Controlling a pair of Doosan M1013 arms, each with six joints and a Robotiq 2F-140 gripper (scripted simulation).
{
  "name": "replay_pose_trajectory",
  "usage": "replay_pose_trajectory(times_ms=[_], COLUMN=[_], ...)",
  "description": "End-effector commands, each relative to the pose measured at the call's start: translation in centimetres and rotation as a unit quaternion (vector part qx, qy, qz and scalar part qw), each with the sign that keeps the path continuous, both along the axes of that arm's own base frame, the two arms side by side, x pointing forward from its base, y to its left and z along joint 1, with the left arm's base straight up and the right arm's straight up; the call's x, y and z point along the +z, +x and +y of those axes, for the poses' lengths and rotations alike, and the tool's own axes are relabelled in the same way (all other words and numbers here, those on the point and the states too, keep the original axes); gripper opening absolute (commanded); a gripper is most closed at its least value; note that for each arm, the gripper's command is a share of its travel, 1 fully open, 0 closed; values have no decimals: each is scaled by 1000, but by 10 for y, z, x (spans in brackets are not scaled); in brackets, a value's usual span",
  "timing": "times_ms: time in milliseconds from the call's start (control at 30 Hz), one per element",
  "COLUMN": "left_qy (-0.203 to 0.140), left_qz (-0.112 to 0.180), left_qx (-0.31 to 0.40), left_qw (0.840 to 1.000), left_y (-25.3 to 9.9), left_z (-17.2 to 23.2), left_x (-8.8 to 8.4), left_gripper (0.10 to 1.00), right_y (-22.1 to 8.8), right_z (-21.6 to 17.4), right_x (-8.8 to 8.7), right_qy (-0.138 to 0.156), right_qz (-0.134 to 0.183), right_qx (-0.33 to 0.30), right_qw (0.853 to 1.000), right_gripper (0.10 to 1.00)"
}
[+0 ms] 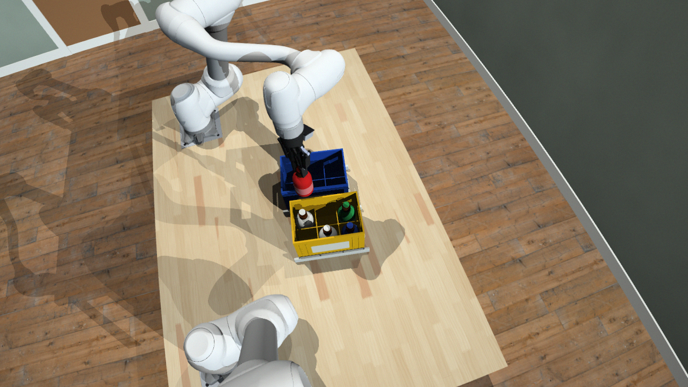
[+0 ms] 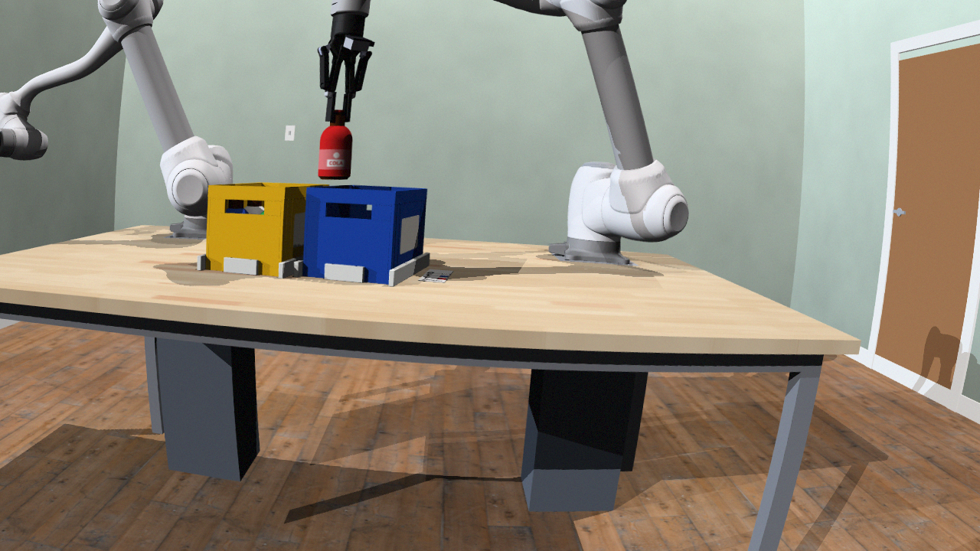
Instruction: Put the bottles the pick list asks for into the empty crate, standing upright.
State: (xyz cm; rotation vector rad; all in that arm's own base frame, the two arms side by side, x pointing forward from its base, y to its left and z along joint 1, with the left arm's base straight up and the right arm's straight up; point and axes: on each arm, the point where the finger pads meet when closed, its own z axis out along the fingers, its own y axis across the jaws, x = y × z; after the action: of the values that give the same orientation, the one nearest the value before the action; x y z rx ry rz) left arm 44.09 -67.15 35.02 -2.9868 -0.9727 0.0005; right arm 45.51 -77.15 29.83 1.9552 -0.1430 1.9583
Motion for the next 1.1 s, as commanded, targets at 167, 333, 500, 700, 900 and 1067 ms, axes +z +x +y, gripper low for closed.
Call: replay_pose_trajectory(times_ms=[167, 333, 500, 700, 900, 1067], left_qy=[-1, -1, -1, -1, -1, -1], left_qz=[-1, -1, -1, -1, -1, -1], left_qx=[0, 0, 0, 0, 0, 0], left_qw=[1000, 1000, 1000, 1000, 1000, 1000], left_y=[-7, -12, -18, -22, -28, -33], left_z=[12, 21, 29, 36, 46, 55], left_x=[1, 1, 1, 1, 1, 1], left_gripper=[99, 99, 99, 99, 99, 99], right_y=[0, 0, 0, 0, 0, 0], right_z=[0, 0, 0, 0, 0, 0], right_x=[1, 1, 1, 1, 1, 1], right_qy=[-1, -1, -1, -1, -1, -1], right_qz=[0, 0, 0, 0, 0, 0], right_qx=[0, 0, 0, 0, 0, 0], right_qw=[1000, 1000, 1000, 1000, 1000, 1000], right_gripper=[1000, 1000, 1000, 1000, 1000, 1000])
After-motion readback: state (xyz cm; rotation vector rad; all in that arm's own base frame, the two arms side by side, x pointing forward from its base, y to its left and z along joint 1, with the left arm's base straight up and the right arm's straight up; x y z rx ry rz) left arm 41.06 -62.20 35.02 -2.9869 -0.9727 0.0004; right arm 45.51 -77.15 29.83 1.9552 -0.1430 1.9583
